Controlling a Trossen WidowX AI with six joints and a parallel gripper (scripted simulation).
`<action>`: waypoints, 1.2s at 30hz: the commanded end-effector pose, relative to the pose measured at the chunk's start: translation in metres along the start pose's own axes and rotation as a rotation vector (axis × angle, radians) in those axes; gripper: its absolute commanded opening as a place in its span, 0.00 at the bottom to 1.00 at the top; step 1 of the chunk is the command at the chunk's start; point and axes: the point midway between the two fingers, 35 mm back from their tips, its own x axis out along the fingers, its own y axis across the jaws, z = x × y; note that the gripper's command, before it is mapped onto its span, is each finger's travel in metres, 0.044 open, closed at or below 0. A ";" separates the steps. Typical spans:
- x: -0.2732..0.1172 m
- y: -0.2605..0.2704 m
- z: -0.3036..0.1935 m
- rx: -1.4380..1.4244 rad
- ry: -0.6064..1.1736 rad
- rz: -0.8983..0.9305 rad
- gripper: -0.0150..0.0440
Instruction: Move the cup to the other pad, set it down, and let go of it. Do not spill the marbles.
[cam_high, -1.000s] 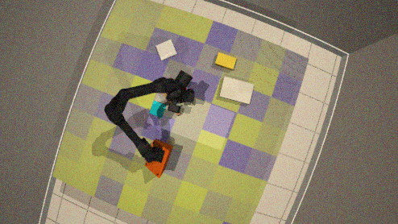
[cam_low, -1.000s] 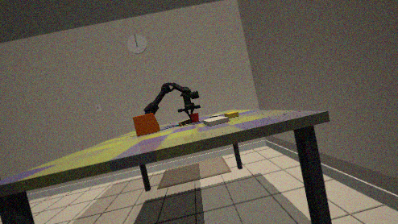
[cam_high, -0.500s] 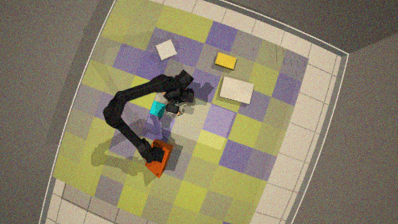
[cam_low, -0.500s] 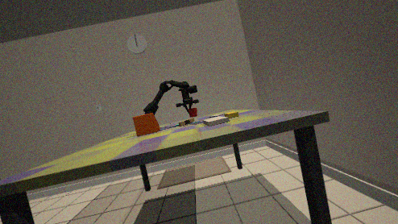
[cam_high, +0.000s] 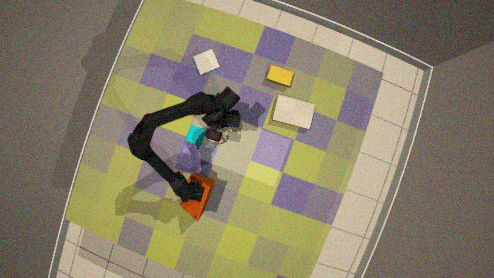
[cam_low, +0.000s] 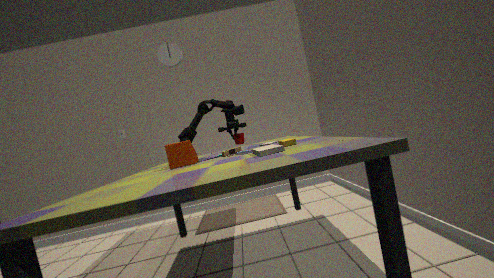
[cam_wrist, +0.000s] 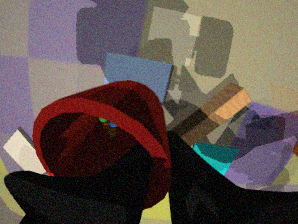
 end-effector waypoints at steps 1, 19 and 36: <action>0.000 0.000 0.000 0.000 0.000 0.000 0.25; -0.001 -0.011 -0.010 -0.001 -0.002 0.000 0.25; -0.002 -0.034 -0.030 -0.002 -0.003 -0.001 0.25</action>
